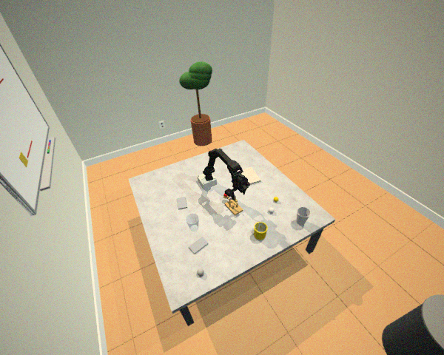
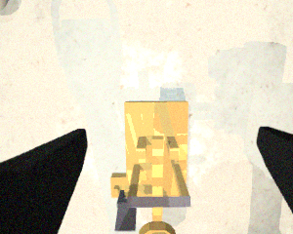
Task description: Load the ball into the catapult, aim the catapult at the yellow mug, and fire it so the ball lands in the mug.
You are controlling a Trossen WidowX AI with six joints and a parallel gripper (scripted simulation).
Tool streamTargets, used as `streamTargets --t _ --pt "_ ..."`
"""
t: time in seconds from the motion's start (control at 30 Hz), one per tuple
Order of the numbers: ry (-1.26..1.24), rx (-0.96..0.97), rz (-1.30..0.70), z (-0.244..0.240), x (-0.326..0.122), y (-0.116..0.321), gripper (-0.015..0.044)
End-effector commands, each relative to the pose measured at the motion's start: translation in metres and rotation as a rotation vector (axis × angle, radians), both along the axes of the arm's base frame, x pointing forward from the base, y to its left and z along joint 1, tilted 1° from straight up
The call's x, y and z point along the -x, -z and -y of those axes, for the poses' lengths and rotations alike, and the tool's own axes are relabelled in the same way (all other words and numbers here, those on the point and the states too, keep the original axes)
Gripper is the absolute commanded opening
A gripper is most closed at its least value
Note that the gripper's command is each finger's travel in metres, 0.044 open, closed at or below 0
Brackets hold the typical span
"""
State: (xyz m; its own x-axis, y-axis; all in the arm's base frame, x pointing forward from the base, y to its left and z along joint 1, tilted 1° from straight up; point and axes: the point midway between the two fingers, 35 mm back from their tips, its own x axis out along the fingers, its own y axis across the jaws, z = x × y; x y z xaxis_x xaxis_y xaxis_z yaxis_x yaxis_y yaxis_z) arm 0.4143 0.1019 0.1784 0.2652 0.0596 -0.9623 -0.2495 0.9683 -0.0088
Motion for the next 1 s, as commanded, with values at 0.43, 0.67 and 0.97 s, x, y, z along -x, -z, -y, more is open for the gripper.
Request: streamTargets --t 0.43,0.67,0.97 --pt "-0.003 -0.116 0.568 -0.027 -0.148 -0.087 0.044" --pt "-0.003 -0.117 0.573 -0.027 -0.149 -0.088 0.044" --pt "-0.003 -0.117 0.573 -0.027 -0.149 -0.088 0.044"
